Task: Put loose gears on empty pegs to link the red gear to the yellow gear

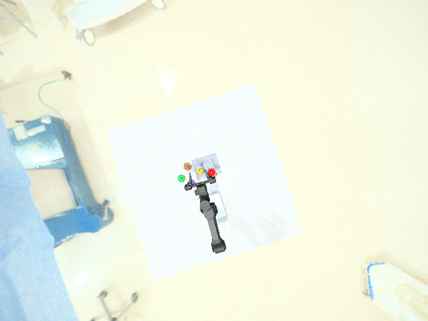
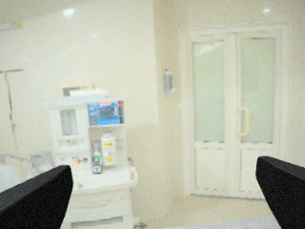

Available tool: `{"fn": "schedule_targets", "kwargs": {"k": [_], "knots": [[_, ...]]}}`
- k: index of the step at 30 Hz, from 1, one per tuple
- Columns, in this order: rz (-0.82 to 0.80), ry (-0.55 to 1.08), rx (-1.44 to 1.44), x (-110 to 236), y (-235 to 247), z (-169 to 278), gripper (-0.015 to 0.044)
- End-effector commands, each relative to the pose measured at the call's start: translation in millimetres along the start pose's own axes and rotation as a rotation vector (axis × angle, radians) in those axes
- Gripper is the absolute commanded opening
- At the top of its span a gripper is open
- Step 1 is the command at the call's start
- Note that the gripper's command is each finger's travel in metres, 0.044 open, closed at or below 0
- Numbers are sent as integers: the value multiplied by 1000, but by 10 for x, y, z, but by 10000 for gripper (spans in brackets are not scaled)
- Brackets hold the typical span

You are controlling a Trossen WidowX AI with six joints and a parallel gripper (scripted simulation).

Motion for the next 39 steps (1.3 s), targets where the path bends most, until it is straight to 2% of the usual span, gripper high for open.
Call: {"fn": "schedule_targets", "kwargs": {"k": [1, 7, 15, 21, 27, 29, 39], "knots": [[-1, 11, 2, -17, 3, 7, 426], [-48, 353, 85, -515, 139, 296, 440], [-161, 860, 231, -1074, 408, 939, 440], [-273, 1236, 350, -1311, 635, 1524, 440], [-400, 1599, 465, -1367, 878, 2131, 440], [-414, 1640, 478, -1362, 906, 2199, 440], [-415, 1640, 478, -1323, 930, 2349, 440]]}}
Point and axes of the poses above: the point midway between the two fingers, 35 mm back from their tips, its own x axis back along the fingers, its own y axis across the jaws, z = x × y, the point moved 9 cm from there along x, back along the fingers, and after that the axes turned 4 degrees about -x, right-handed, at the moved point
